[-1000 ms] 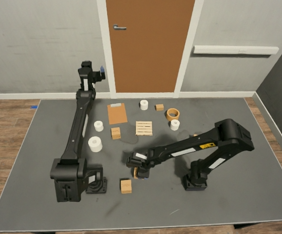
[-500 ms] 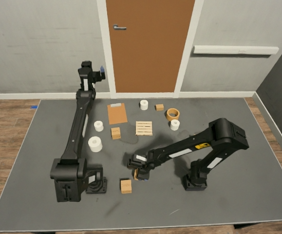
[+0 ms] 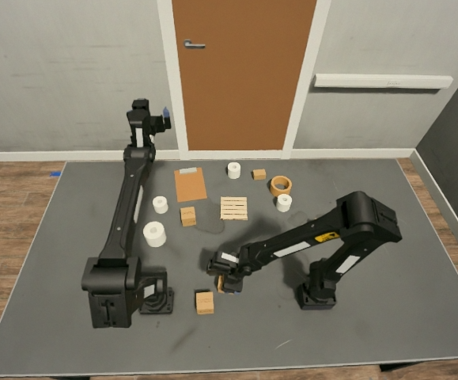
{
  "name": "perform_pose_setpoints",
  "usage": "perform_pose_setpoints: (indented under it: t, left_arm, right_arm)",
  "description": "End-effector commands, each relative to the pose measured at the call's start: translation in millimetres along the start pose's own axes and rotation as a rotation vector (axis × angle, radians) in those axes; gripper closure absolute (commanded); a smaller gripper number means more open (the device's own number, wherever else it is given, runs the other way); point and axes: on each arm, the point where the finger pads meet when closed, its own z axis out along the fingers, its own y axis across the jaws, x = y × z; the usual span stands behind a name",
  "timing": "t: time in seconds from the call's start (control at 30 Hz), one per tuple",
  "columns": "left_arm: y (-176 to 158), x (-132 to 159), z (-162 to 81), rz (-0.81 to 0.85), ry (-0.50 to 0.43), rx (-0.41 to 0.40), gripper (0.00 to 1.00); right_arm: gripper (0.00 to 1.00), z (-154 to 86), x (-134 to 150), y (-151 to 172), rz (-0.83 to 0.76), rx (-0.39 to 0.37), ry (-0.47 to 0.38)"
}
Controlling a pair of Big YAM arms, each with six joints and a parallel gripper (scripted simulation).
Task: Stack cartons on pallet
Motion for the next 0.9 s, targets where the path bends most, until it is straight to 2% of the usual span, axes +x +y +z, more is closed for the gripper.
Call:
perform_pose_setpoints:
  t: [0.0,0.03,0.2,0.77,0.8,0.83,0.87]
  left_arm:
    - [0.5,-30.4,-1.7,0.014,-0.057,-0.002,0.0]
    - [0.5,-30.4,-1.7,0.014,-0.057,-0.002,0.0]
    - [0.5,-30.4,-1.7,0.014,-0.057,-0.002,0.0]
    - [0.5,-30.4,-1.7,0.014,-0.057,-0.002,0.0]
    - [0.5,-30.4,-1.7,0.014,-0.057,-0.002,0.0]
    - [0.5,-30.4,-1.7,0.014,-0.057,-0.002,0.0]
    - [0.5,-30.4,-1.7,0.014,-0.057,-0.002,0.0]
  right_arm:
    - [0.45,5.1,2.3,1.4,0.007,0.001,-0.002]
    - [0.45,0.3,-7.6,1.4,0.007,0.001,-0.026]
    - [0.45,8.3,4.3,1.3,0.007,0.001,-0.001]
    - [0.45,8.7,-2.1,1.3,0.007,0.001,-0.017]
    - [0.34,5.9,-4.1,0.0,0.001,0.001,-0.019]
    - [0.29,5.9,-4.1,0.0,0.001,0.001,-0.019]
    - [0.17,1.5,-12.3,1.3,0.006,0.001,-0.038]
